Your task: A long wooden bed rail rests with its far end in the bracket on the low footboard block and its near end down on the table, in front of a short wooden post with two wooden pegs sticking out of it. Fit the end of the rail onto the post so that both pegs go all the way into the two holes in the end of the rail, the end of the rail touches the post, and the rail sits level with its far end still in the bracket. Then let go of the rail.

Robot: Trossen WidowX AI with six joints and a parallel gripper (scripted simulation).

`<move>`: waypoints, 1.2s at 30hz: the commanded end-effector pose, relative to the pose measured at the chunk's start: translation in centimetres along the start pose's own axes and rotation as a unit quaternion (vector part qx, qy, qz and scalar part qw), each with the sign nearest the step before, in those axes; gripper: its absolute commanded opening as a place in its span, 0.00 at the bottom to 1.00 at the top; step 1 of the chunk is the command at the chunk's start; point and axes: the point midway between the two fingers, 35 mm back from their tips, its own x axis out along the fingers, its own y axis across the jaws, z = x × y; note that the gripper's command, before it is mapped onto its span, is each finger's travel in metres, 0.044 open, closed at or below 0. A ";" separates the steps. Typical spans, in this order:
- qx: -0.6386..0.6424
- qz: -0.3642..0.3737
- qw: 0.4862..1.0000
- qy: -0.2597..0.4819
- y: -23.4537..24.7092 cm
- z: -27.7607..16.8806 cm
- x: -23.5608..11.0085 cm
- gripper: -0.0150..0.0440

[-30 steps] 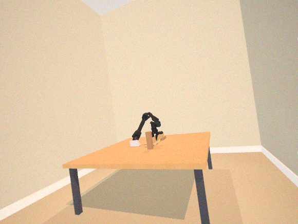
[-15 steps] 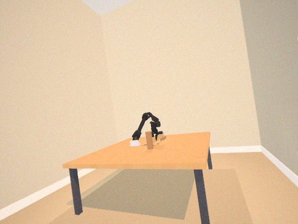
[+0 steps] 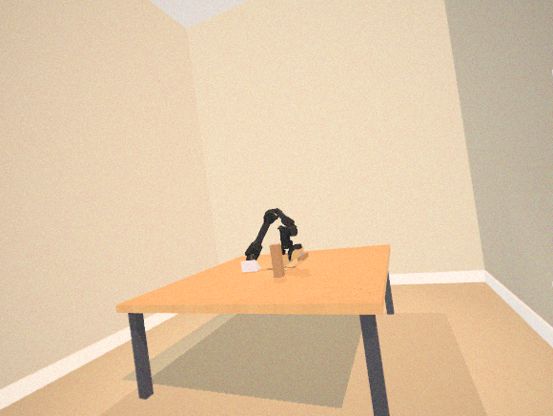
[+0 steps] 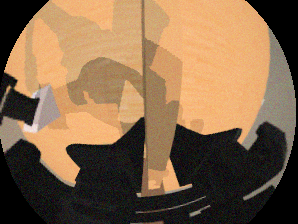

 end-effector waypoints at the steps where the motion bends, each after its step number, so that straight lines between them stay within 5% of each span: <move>1: -0.001 -0.004 1.000 0.002 -0.1 -0.3 -0.2 0.25; 36: -0.001 -0.004 1.000 0.002 -0.1 -1.4 -0.3 0.25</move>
